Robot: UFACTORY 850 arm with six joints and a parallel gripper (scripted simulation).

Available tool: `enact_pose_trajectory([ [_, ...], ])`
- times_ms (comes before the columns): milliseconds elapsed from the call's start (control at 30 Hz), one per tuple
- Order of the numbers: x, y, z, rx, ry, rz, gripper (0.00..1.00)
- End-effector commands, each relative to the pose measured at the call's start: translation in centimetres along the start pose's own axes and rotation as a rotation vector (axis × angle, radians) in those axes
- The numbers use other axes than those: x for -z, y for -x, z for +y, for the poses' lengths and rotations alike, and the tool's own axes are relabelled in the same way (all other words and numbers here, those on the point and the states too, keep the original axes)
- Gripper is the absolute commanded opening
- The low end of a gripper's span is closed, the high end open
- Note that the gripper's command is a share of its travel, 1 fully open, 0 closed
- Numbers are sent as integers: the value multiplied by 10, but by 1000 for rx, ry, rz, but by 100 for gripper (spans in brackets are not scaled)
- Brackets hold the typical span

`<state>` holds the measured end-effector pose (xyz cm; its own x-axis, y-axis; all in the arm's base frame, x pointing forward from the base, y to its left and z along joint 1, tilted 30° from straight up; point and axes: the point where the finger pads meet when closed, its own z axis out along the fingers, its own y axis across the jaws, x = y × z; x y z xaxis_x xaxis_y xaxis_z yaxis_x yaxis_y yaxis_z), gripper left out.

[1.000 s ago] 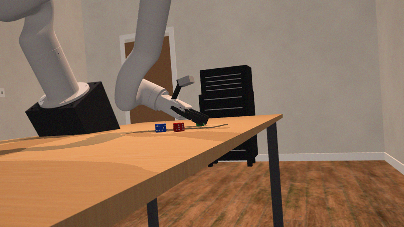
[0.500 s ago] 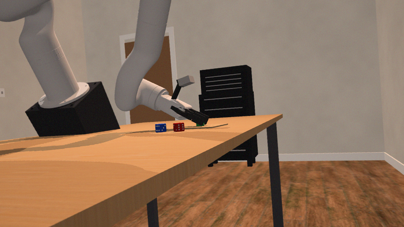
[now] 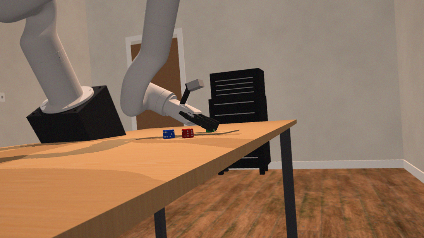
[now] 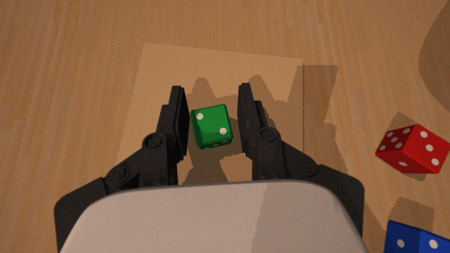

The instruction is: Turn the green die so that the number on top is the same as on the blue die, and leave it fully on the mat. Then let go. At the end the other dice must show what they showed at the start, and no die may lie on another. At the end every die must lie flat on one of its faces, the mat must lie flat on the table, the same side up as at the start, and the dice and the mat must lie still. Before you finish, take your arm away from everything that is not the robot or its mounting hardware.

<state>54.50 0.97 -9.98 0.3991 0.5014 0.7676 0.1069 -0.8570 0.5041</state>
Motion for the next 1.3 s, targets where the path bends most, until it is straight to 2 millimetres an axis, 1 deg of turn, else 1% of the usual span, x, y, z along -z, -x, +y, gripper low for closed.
enact_pose_trajectory([
  [0, 0, -1, 0, 0, 0, 1, 42],
  [233, 5, -1, 0, 0, 0, 1, 42],
  [567, 39, -1, 0, 0, 0, 1, 42],
  [667, 47, -1, 0, 0, 0, 1, 42],
  [967, 50, -1, 0, 0, 0, 1, 42],
  [1100, 53, -6, 0, 0, 0, 1, 42],
  [1267, 62, -23, 0, 0, 0, 1, 42],
])
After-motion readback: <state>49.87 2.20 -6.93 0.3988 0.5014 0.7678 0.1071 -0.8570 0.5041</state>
